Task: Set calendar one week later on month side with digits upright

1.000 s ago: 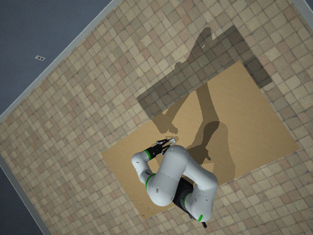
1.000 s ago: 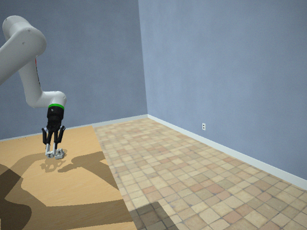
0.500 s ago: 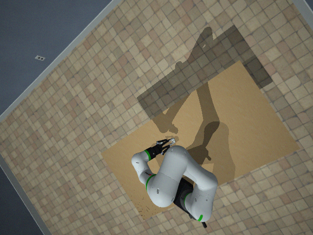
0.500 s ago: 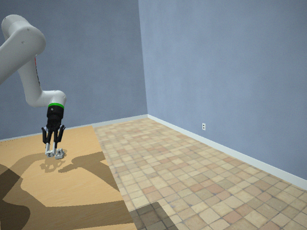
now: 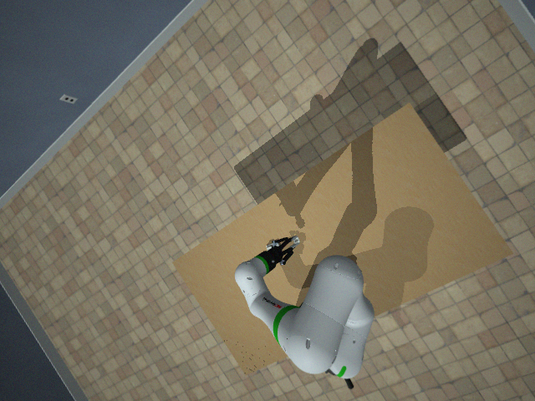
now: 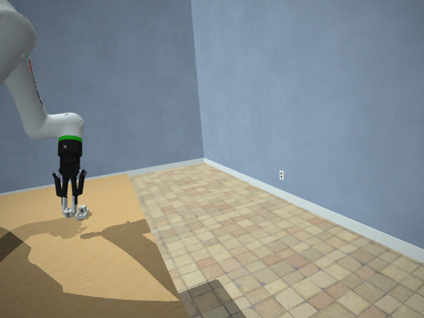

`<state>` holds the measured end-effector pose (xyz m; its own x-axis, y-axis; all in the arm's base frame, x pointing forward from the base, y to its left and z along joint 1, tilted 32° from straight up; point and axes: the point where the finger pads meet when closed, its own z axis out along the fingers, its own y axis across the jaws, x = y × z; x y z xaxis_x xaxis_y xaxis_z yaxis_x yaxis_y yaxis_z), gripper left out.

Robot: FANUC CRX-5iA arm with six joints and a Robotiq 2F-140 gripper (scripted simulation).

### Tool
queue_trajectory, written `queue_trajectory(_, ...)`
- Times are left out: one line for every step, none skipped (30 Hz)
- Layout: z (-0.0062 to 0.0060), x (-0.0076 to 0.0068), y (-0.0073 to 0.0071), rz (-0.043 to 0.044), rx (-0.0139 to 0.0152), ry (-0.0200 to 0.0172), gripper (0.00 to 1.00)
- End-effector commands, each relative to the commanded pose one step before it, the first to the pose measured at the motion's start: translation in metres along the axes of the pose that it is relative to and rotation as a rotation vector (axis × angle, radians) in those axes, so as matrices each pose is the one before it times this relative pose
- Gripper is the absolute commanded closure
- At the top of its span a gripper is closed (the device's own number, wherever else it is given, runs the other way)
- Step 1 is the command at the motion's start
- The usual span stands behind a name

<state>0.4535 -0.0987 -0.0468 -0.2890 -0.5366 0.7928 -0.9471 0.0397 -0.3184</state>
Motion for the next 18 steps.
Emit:
queue_trajectory(0.00012, 0.00059, -0.00067, 0.00051, 0.00075, -0.01137, 0.84)
queue_trajectory(0.00036, 0.00015, -0.00008, -0.00004, -0.00108, -0.01075, 0.84)
queue_trajectory(0.00053, 0.00025, -0.00012, -0.00006, -0.00158, -0.01773, 0.84)
queue_trajectory(0.00058, 0.00034, -0.00013, -0.00007, -0.00175, -0.02433, 0.84)
queue_trajectory(0.00049, 0.00042, -0.00011, -0.00007, -0.00147, -0.02961, 0.84)
queue_trajectory(0.00026, 0.00046, -0.00006, -0.00008, -0.00078, -0.03293, 0.84)
queue_trajectory(-0.00004, 0.00045, 0.00001, -0.00011, 0.00016, -0.03391, 0.84)
queue_trajectory(-0.00035, 0.00039, 0.00008, -0.00015, 0.00107, -0.03249, 0.84)
queue_trajectory(-0.00056, 0.0003, 0.00013, -0.00019, 0.00172, -0.02886, 0.84)
queue_trajectory(-0.00063, 0.0002, 0.00014, -0.00021, 0.00194, -0.02346, 0.84)
queue_trajectory(-0.00056, 0.00012, 0.00012, -0.00019, 0.00171, -0.01696, 0.84)
queue_trajectory(-0.00041, 0.00177, 0.00004, -0.00007, 0.0006, -0.00541, 0.84)
queue_trajectory(-0.00021, 0.00157, 0.00001, 0.0, 0.0, 0.00001, 0.84)
queue_trajectory(-0.00003, 0.00025, 0.0, 0.0, 0.0, 0.0, 0.84)
queue_trajectory(0.0, 0.0, 0.0, 0.0, 0.0, 0.0, 0.84)
queue_trajectory(0.0, 0.0, 0.0, 0.0, 0.0, 0.0, 0.84)
queue_trajectory(0.00004, 0.00001, 0.00002, -0.00002, -0.00017, -0.00074, 0.84)
queue_trajectory(0.00021, 0.00005, 0.00014, -0.00012, -0.001, -0.00459, 0.84)
